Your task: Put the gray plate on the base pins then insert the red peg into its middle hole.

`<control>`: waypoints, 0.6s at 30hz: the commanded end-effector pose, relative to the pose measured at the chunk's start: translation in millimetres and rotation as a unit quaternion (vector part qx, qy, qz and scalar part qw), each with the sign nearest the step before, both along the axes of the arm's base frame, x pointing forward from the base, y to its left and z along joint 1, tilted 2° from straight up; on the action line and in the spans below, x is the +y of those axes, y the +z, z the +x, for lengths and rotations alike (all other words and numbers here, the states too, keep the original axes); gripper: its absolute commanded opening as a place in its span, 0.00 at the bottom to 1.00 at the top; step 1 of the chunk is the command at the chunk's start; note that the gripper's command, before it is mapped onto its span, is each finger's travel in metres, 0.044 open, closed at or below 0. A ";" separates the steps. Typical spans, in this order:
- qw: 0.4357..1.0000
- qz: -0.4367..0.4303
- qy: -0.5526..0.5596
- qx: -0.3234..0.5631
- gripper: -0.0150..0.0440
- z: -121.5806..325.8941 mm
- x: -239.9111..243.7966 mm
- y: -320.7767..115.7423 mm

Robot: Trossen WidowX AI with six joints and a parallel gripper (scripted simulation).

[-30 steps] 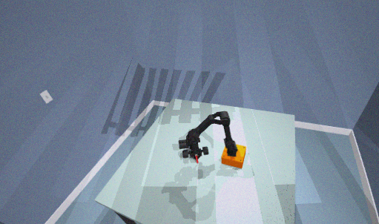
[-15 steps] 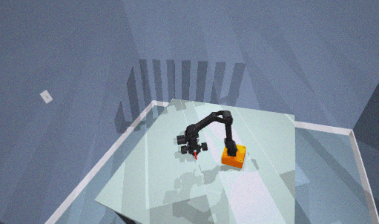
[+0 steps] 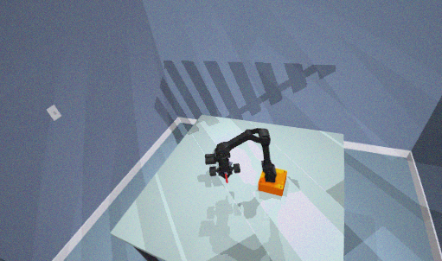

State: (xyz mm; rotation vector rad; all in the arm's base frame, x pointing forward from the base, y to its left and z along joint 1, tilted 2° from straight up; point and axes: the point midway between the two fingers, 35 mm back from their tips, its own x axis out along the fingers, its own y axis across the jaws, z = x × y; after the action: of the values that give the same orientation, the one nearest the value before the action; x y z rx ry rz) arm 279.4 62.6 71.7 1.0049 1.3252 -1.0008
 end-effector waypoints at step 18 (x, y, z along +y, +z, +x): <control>1.000 -0.004 0.005 0.002 0.25 33.9 -50.1 1.3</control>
State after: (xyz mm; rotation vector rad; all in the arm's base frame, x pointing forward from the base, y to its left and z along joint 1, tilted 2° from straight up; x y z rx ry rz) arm 308.7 20.9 74.8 1.0027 1.3203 -0.9981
